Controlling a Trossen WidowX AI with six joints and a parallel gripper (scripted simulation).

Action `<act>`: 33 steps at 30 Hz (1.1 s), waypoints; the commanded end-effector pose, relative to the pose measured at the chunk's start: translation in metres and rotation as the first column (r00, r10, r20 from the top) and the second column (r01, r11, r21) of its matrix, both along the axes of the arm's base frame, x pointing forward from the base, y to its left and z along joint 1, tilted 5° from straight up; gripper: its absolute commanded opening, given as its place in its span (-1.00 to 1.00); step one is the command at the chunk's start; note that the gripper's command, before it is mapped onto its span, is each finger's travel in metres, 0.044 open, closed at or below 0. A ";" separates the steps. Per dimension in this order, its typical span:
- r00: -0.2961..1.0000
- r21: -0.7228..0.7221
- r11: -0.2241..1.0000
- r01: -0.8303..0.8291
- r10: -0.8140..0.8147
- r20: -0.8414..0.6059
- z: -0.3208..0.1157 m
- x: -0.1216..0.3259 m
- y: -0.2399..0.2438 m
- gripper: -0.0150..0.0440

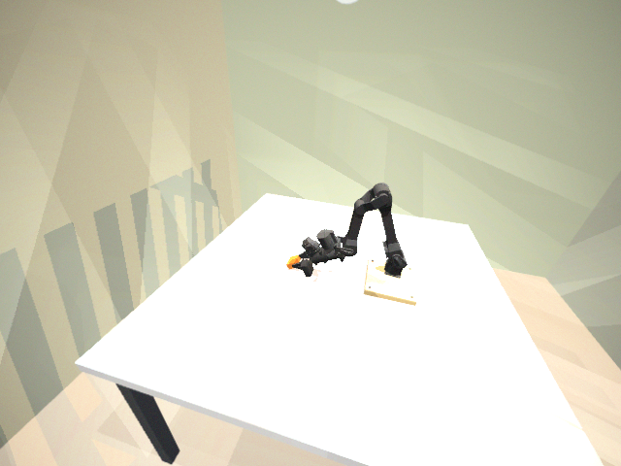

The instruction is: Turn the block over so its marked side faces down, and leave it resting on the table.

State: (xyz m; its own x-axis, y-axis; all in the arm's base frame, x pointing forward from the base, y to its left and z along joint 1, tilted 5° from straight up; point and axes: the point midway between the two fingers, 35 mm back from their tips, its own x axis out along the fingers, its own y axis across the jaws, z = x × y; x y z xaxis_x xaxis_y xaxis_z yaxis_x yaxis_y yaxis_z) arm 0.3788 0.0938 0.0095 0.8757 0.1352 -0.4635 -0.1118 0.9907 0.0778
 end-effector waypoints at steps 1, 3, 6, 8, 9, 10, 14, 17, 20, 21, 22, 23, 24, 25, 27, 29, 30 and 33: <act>1.000 0.004 1.000 0.010 -0.011 0.030 -0.006 -0.009 -0.003 -0.49; 0.998 0.011 1.000 0.015 -0.016 0.056 -0.005 -0.012 -0.004 -0.49; 0.995 0.021 1.000 0.021 -0.023 0.092 -0.003 -0.017 -0.005 -0.49; 0.995 0.024 0.999 0.022 -0.025 0.101 -0.002 -0.018 -0.005 -0.49; 0.995 0.024 0.999 0.022 -0.025 0.101 -0.002 -0.018 -0.005 -0.49; 0.994 0.024 0.999 0.023 -0.025 0.104 -0.001 -0.018 -0.005 -0.49; 0.993 0.025 0.999 0.023 -0.026 0.116 0.002 -0.018 -0.006 -0.49; 0.993 0.025 0.999 0.023 -0.026 0.116 0.002 -0.018 -0.006 -0.49; 0.993 0.025 0.999 0.023 -0.026 0.116 0.002 -0.018 -0.006 -0.49; 0.993 0.025 0.999 0.023 -0.026 0.116 0.002 -0.018 -0.006 -0.49; 0.993 0.025 0.999 0.023 -0.026 0.116 0.002 -0.018 -0.006 -0.49; 0.993 0.025 0.999 0.023 -0.026 0.116 0.002 -0.018 -0.006 -0.49; 0.993 0.025 0.999 0.023 -0.026 0.116 0.002 -0.018 -0.006 -0.49; 0.993 0.025 0.999 0.023 -0.026 0.116 0.002 -0.018 -0.006 -0.49; 0.993 0.025 0.999 0.023 -0.026 0.116 0.002 -0.018 -0.006 -0.40; 0.993 0.025 0.999 0.023 -0.026 0.116 0.002 -0.018 -0.006 -0.22; 0.993 0.025 0.999 0.023 -0.026 0.116 0.002 -0.018 -0.006 -0.14; 0.993 0.025 0.999 0.023 -0.026 0.116 0.002 -0.018 -0.006 0.13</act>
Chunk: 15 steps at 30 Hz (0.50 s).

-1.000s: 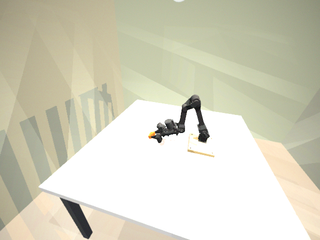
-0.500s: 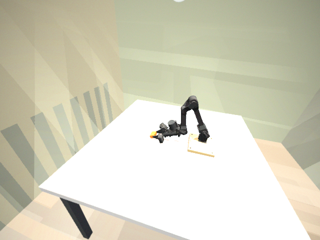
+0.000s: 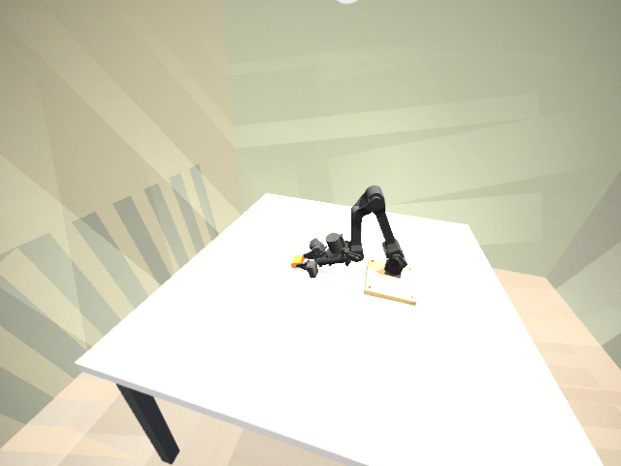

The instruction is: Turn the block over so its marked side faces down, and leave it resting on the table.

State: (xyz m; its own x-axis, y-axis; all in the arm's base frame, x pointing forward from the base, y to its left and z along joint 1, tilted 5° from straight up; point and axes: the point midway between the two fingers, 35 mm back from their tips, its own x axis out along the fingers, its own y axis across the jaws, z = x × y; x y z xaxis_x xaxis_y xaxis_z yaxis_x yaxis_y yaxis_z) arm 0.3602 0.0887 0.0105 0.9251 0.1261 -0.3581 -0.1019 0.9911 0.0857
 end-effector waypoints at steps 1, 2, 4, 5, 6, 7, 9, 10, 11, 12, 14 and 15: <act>1.000 0.004 1.000 0.005 -0.005 0.003 0.001 0.000 -0.001 0.22; 1.000 0.004 1.000 0.005 -0.005 0.003 0.001 0.000 -0.001 0.31; 1.000 0.004 1.000 0.005 -0.005 0.003 0.001 0.000 -0.001 0.49; 1.000 0.004 1.000 0.005 -0.005 0.003 0.001 0.000 -0.001 0.58; 1.000 0.004 1.000 0.005 -0.005 0.003 0.001 0.000 -0.001 0.67; 1.000 0.004 1.000 0.005 -0.005 0.003 0.001 0.000 -0.001 0.75; 1.000 0.004 1.000 0.005 -0.005 0.003 0.001 0.000 -0.001 0.93; 1.000 0.004 1.000 0.005 -0.005 0.003 0.001 0.000 -0.001 1.00; 1.000 0.004 1.000 0.005 -0.005 0.003 0.001 0.000 -0.001 1.00; 1.000 0.004 1.000 0.005 -0.005 0.003 0.001 0.000 -0.001 1.00; 1.000 0.004 1.000 0.005 -0.005 0.003 0.001 0.000 -0.001 1.00; 1.000 0.004 1.000 0.005 -0.005 0.003 0.001 0.000 -0.001 1.00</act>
